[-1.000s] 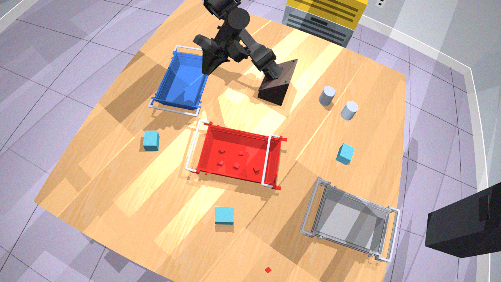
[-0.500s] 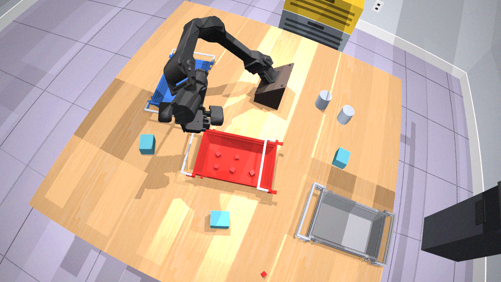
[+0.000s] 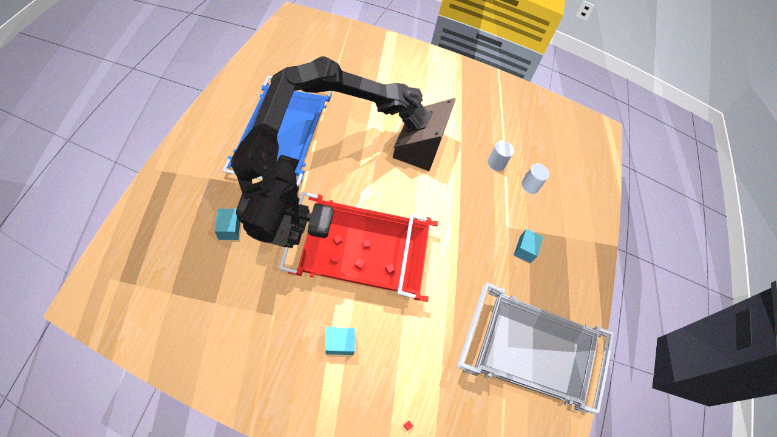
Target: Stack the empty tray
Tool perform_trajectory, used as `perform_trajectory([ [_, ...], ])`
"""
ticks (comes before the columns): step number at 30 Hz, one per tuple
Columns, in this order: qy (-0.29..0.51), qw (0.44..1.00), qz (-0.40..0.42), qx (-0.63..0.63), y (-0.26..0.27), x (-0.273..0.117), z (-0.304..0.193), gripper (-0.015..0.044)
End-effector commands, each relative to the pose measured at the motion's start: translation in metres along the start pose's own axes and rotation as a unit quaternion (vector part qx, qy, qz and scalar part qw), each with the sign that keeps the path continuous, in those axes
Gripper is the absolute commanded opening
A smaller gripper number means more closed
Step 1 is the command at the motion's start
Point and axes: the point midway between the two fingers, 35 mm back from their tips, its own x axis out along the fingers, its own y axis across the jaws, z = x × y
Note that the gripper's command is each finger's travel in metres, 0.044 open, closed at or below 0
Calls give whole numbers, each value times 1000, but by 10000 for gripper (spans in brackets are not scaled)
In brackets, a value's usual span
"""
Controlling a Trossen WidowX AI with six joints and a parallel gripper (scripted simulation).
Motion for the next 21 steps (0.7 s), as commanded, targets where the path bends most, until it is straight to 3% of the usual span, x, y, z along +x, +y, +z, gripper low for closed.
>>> perform_trajectory([
  [1,2,1000,4,6,0,7,1,84],
  [21,2,1000,3,7,0,61,1,84],
])
